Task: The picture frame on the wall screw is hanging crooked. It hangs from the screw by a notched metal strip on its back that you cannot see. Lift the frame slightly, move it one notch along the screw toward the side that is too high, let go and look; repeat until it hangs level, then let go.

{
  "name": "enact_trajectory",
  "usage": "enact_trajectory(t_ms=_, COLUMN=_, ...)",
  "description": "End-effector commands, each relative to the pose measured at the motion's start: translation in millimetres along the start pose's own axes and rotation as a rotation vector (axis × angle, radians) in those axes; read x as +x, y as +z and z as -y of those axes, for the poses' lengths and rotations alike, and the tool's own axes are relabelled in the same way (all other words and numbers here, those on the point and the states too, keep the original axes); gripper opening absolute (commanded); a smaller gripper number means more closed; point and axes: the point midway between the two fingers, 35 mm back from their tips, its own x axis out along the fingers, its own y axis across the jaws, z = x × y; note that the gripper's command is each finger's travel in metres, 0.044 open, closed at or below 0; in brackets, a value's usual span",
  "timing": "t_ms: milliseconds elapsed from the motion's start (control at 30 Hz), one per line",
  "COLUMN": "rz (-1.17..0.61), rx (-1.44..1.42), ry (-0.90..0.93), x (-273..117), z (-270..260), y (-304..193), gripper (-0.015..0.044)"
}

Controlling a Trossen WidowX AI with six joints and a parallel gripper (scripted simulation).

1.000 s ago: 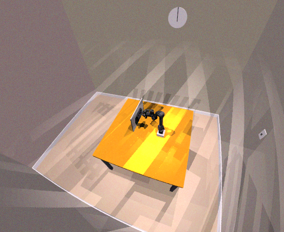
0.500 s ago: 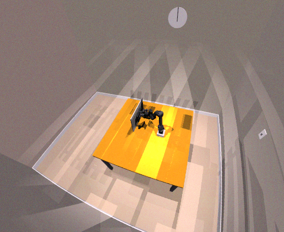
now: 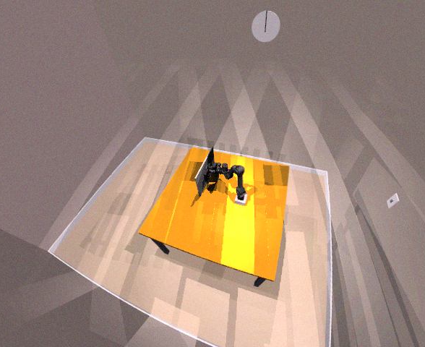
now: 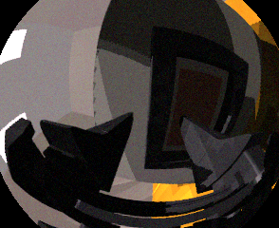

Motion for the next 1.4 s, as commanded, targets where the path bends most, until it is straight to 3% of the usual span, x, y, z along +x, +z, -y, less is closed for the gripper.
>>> enact_trajectory(t_ms=0, rz=0.004, rx=0.004, ry=-0.001, x=0.2, z=0.2, y=0.7, gripper=0.026)
enact_trajectory(t_ms=633, rz=0.004, rx=0.004, ry=-0.001, x=0.4, z=0.2, y=1.2, gripper=0.026)
enact_trajectory(t_ms=833, rz=0.004, rx=0.004, ry=-0.001, x=0.4, z=0.2, y=1.2, gripper=0.0103)
enact_trajectory(t_ms=1067, rz=0.004, rx=0.004, ry=-0.001, x=0.4, z=0.2, y=1.2, gripper=0.0056)
enact_trajectory(t_ms=1133, rz=0.004, rx=0.004, ry=-0.001, x=0.4, z=0.2, y=1.2, gripper=0.0003)
enact_trajectory(t_ms=1367, rz=0.004, rx=0.004, ry=-0.001, x=0.3, z=0.0, y=1.0, gripper=0.0)
